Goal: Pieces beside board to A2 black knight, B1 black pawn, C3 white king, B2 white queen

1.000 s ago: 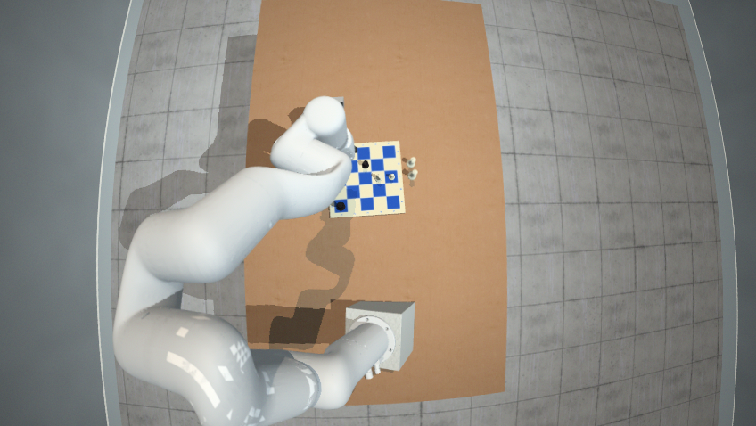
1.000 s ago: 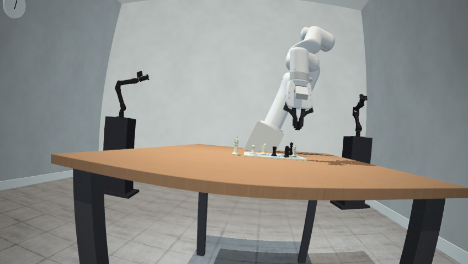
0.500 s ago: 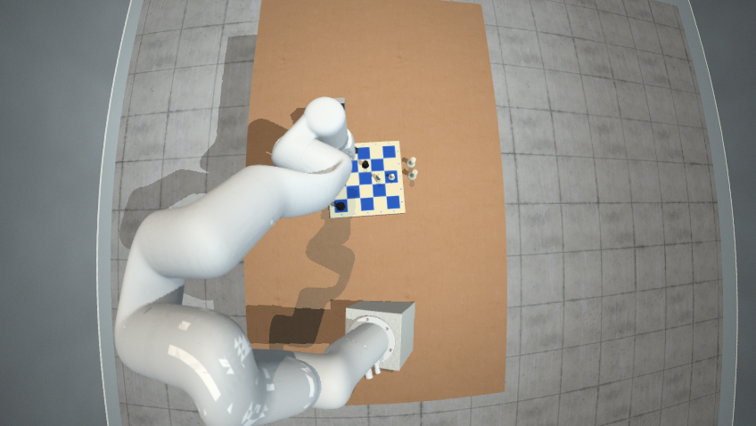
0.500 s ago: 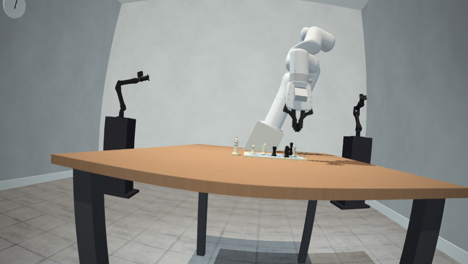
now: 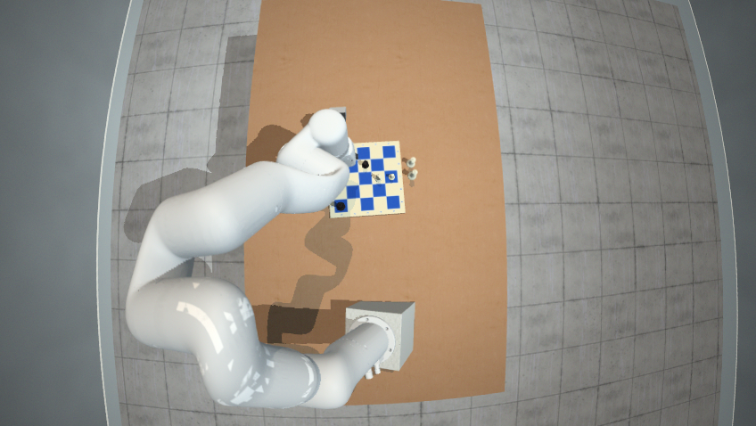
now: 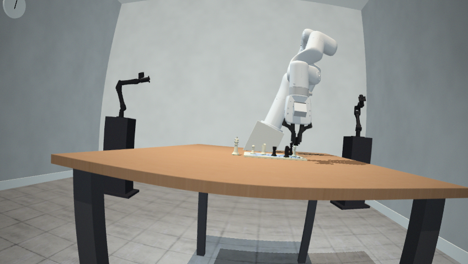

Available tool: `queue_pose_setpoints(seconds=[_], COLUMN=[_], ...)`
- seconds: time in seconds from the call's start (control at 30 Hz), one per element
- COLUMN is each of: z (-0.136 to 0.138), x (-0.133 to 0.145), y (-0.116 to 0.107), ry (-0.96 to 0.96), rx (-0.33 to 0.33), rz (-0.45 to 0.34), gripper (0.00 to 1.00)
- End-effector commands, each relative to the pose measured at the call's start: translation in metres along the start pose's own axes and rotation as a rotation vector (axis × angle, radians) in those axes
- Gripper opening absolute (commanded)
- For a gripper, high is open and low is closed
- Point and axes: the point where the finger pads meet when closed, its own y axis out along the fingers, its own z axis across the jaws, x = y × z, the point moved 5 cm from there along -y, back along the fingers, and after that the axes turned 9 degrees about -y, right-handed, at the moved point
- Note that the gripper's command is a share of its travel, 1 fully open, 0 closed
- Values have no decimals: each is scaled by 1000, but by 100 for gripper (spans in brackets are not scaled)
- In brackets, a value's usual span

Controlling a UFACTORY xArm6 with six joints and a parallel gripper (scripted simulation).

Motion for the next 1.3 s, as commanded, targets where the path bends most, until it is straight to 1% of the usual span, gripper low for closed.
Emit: queue_pose_setpoints(seconds=[0.0, 0.33, 1.27], z=[0, 0, 0], x=[-4, -4, -4], y=[22, 37, 38], ry=[-1, -1, -1], rx=[-1, -1, -1], rz=[7, 7, 7], gripper=[0, 0, 0])
